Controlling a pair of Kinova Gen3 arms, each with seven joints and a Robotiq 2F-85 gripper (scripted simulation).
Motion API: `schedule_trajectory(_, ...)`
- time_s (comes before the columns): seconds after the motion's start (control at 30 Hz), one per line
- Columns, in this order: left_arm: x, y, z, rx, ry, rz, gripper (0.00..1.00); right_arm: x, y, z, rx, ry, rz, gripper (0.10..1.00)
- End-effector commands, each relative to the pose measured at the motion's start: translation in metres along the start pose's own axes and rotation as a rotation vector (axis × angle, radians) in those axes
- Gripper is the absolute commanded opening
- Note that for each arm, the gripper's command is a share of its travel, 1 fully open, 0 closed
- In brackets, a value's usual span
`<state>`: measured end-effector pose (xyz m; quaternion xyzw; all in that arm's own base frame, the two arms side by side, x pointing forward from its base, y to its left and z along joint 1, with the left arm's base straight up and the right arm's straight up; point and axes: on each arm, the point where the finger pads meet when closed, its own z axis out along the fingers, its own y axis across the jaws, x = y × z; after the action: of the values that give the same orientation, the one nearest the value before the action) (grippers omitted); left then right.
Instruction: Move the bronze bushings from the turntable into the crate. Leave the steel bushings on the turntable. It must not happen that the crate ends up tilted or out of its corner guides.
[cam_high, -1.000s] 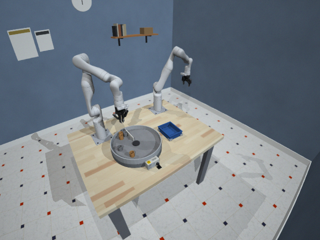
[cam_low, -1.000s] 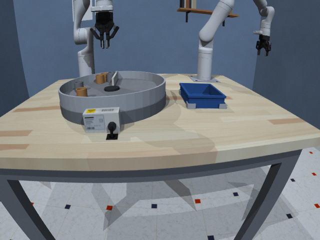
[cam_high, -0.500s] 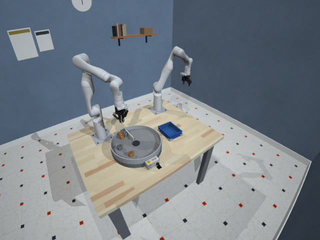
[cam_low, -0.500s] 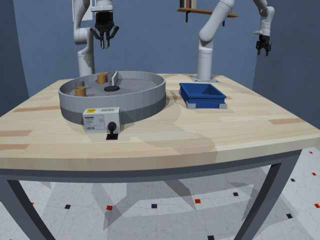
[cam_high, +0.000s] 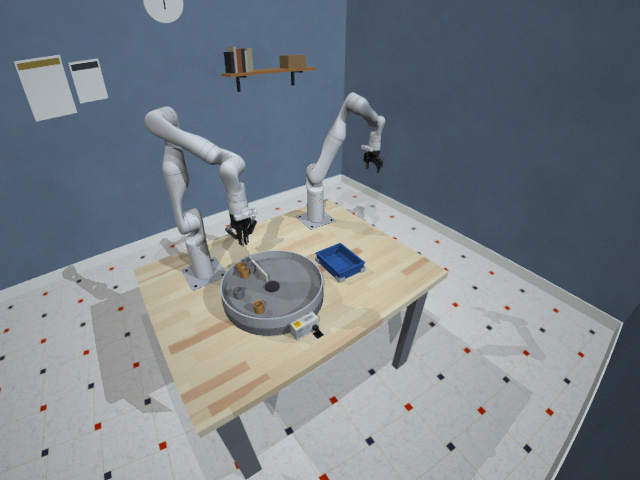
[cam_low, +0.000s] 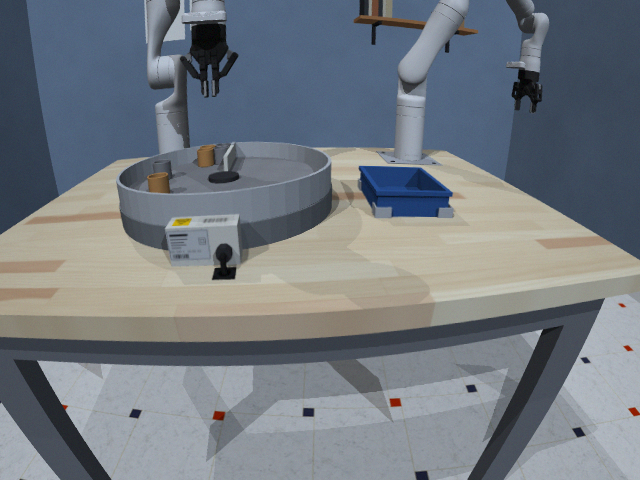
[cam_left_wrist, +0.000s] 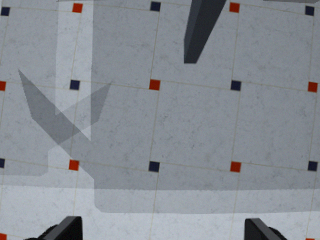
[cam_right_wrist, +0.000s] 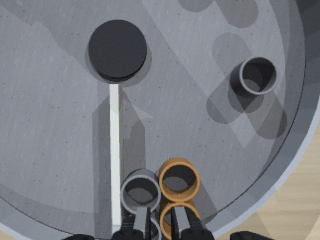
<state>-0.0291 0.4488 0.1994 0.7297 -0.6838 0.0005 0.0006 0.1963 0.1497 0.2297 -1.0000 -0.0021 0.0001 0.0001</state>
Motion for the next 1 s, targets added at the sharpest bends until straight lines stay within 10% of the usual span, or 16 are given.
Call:
schedule_trajectory(0.0, -0.0003, 0.0000, -0.0006, 0.000, -0.002, 0.000, 1.000, 0.0002, -0.0002, -0.0003, 0.000, 0.001, 0.000, 0.210)
schedule_trajectory(0.97, -0.0003, 0.0000, -0.0006, 0.000, -0.002, 0.000, 1.000, 0.0002, -0.0002, -0.0003, 0.000, 0.001, 0.000, 0.210)
